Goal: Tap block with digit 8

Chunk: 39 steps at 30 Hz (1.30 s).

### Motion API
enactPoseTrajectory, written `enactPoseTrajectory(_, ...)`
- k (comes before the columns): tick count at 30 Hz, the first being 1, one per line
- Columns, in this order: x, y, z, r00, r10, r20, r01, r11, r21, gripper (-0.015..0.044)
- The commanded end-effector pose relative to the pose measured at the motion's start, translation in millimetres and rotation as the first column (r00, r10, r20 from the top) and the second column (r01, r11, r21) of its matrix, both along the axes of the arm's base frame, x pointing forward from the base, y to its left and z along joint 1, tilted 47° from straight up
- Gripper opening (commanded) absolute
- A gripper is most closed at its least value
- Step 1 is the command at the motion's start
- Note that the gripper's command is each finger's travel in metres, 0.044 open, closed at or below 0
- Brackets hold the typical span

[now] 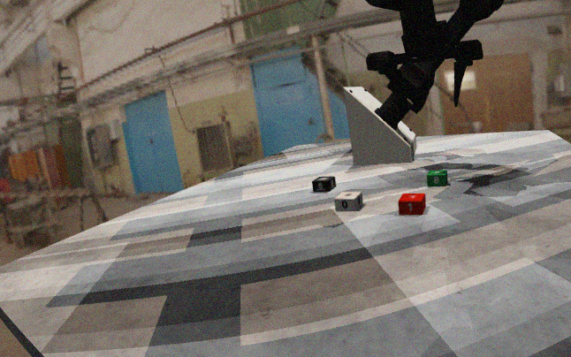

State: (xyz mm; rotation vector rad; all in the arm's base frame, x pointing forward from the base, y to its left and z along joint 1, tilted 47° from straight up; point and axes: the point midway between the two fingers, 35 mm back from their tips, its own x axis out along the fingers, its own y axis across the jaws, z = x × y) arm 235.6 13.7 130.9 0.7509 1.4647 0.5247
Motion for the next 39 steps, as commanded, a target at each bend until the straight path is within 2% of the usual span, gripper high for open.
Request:
enactPoseTrajectory(1,-0.2,0.8,0.5,1.000,-0.003,-0.004,0.003,1.000,0.005,0.0400)
enactPoseTrajectory(8,5.1,58.2,-52.2,1.000,-0.004,-0.001,0.004,1.000,0.007,0.0216)
enactPoseTrajectory(15,4.8,60.3,-53.8,1.000,-0.003,-0.001,0.003,1.000,0.008,0.0032)
enactPoseTrajectory(16,4.8,60.3,-53.8,1.000,-0.003,-0.001,0.003,1.000,0.008,0.0020)
enactPoseTrajectory(39,6.5,76.0,-68.4,1.000,-0.003,-0.001,0.003,1.000,0.009,0.0020)
